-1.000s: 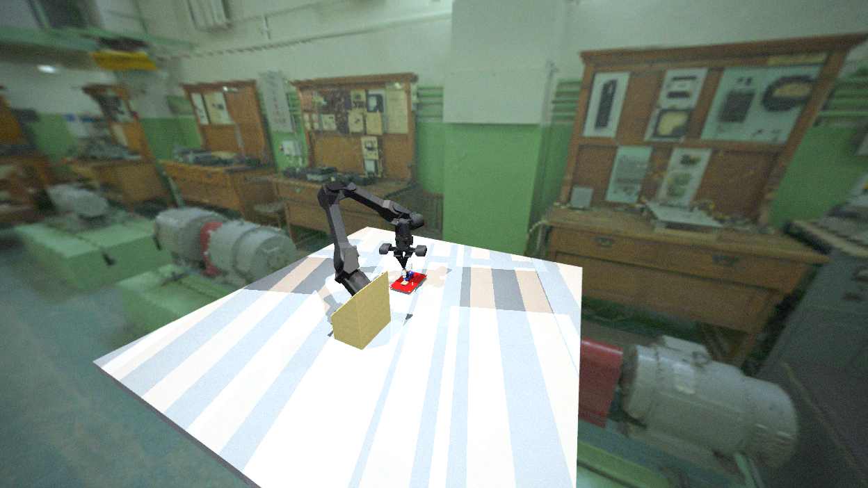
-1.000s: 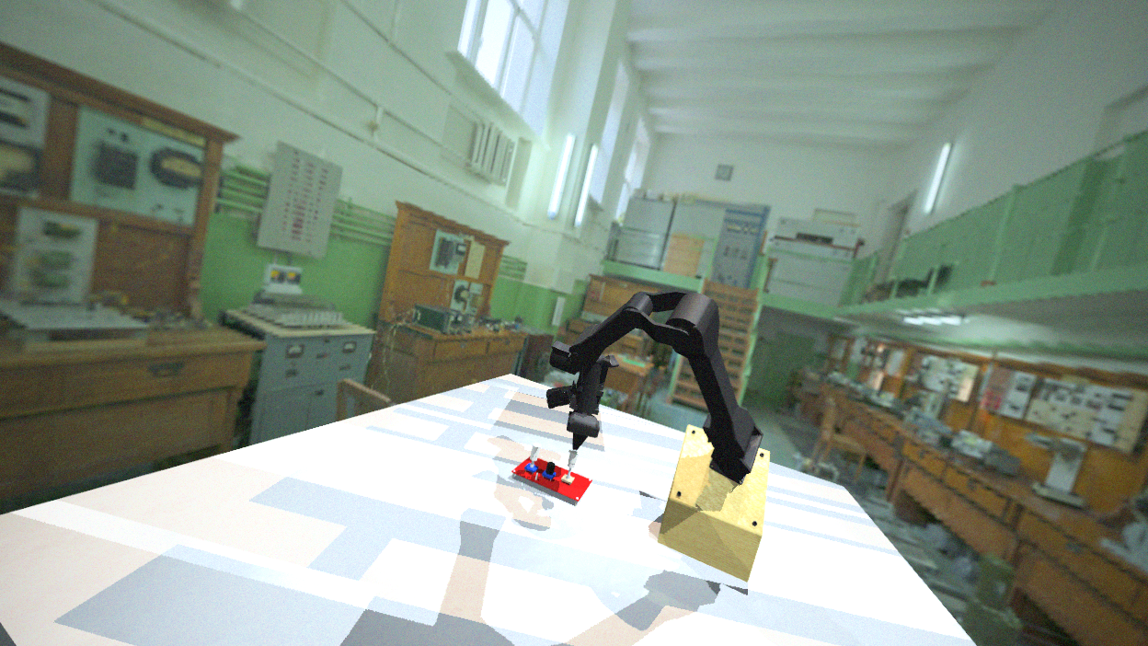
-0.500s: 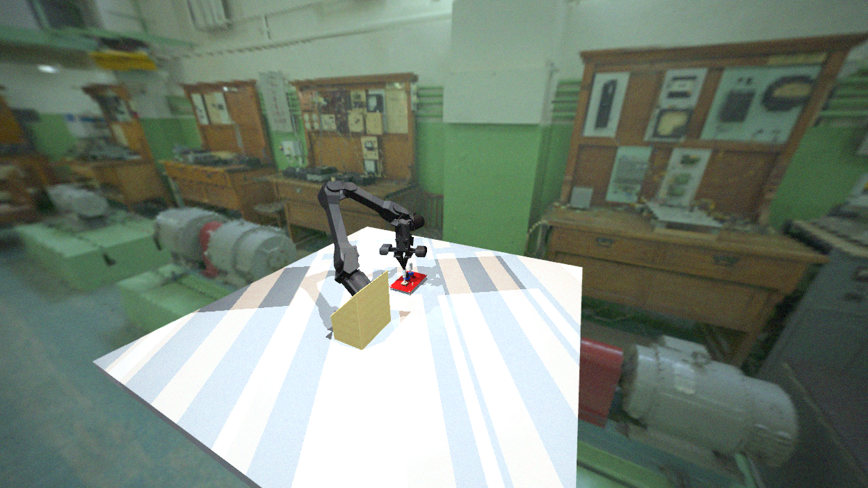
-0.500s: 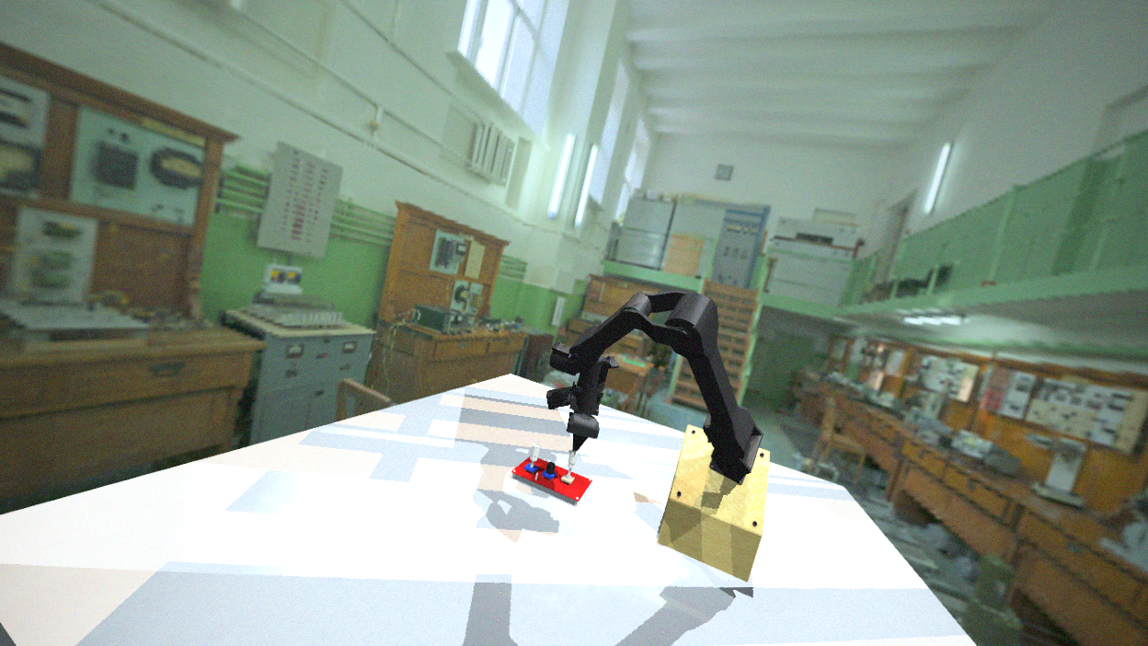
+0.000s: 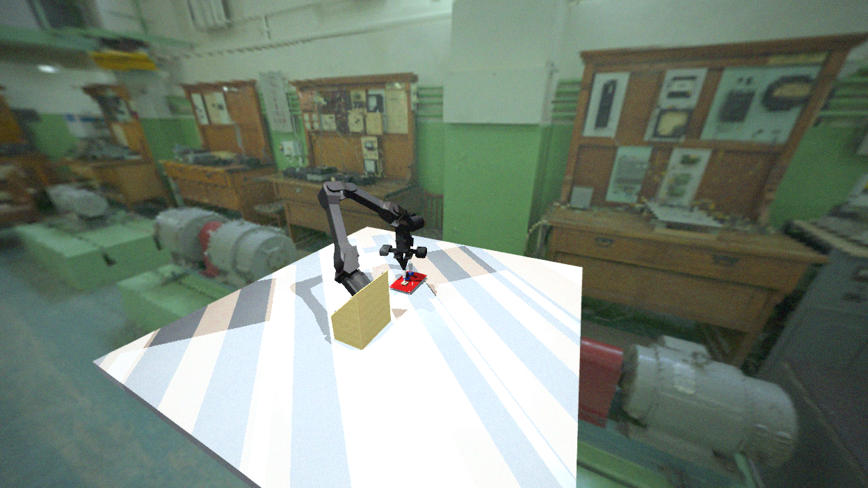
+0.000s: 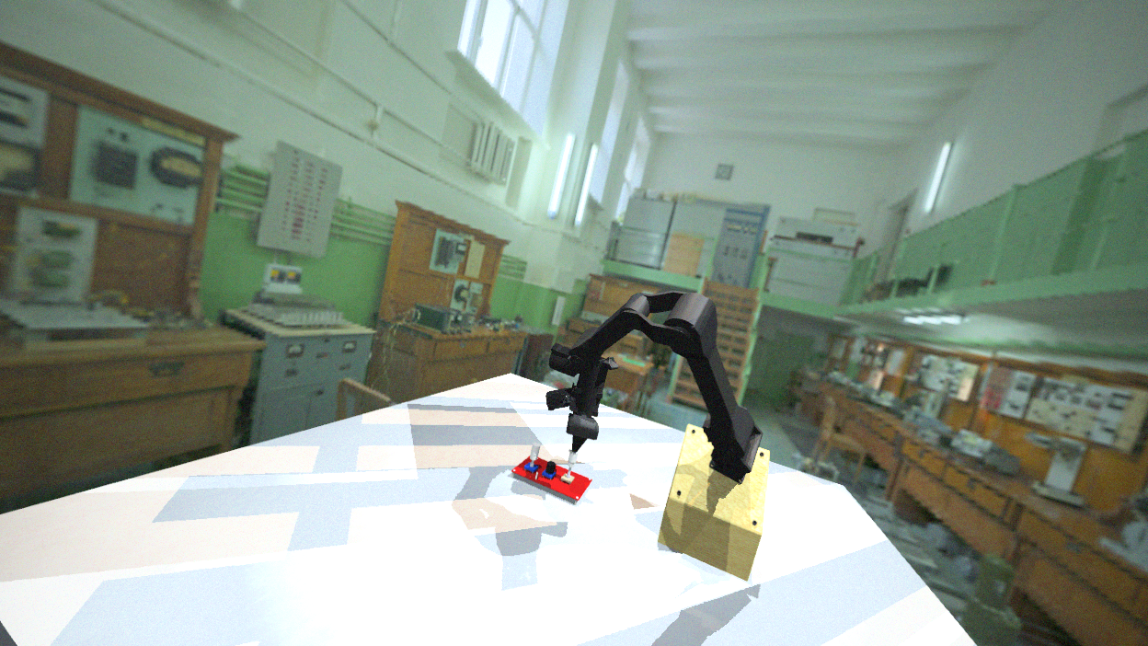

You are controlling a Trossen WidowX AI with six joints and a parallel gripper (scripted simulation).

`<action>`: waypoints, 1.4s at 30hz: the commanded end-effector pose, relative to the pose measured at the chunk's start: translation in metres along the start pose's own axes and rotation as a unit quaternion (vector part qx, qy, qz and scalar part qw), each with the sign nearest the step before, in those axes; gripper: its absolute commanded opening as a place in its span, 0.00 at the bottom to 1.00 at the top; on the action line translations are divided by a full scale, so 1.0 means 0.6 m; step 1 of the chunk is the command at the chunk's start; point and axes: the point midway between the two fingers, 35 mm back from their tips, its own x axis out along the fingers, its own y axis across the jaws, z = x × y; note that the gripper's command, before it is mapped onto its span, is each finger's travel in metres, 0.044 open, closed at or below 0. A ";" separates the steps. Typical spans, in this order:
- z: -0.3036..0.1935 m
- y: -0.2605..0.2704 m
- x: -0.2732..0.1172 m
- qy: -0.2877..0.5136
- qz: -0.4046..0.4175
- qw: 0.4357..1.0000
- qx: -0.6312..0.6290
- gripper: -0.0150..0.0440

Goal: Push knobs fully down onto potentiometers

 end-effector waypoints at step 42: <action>0.000 0.001 0.025 -0.001 0.003 1.000 0.002 0.25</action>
